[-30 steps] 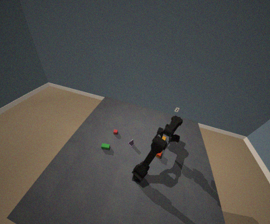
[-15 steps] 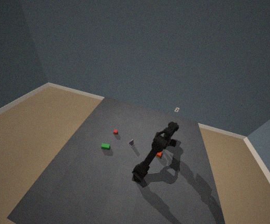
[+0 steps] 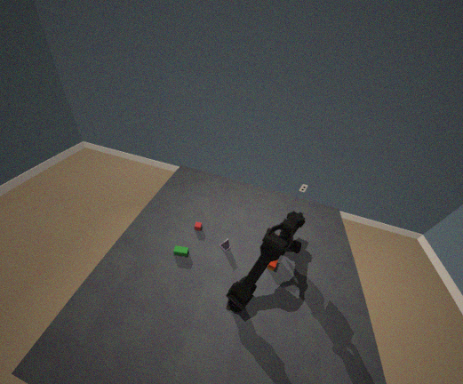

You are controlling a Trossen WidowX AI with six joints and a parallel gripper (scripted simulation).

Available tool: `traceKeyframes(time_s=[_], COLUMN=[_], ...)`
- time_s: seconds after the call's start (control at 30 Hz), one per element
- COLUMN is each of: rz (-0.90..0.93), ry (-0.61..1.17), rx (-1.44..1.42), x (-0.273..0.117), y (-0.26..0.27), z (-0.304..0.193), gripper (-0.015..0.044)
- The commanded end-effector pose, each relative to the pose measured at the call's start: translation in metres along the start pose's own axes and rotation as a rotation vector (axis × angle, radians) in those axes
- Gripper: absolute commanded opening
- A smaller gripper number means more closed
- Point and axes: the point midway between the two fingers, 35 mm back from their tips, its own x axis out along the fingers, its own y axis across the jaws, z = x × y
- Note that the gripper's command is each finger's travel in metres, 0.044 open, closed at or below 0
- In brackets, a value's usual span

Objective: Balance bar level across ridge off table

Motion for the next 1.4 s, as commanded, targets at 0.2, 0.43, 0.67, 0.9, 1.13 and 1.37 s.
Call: traceKeyframes(time_s=[0.2,0.43,0.67,0.9,1.13,1.37], rz=[-0.003,-0.003,0.002,0.002,0.002,0.001], ry=[0.008,0.008,0.007,0.007,0.007,0.007], rx=[0.005,0.005,0.0,0.0,0.0,0.001], x=[0.015,0.015,0.014,0.014,0.013,-0.004], y=[0.0,0.0,0.0,0.0,0.0,-0.001], z=[-0.002,-0.002,-0.002,-0.002,-0.001,0.002], gripper=[0.0315,0.0315,0.0289,0.0144,0.0058,0.0])
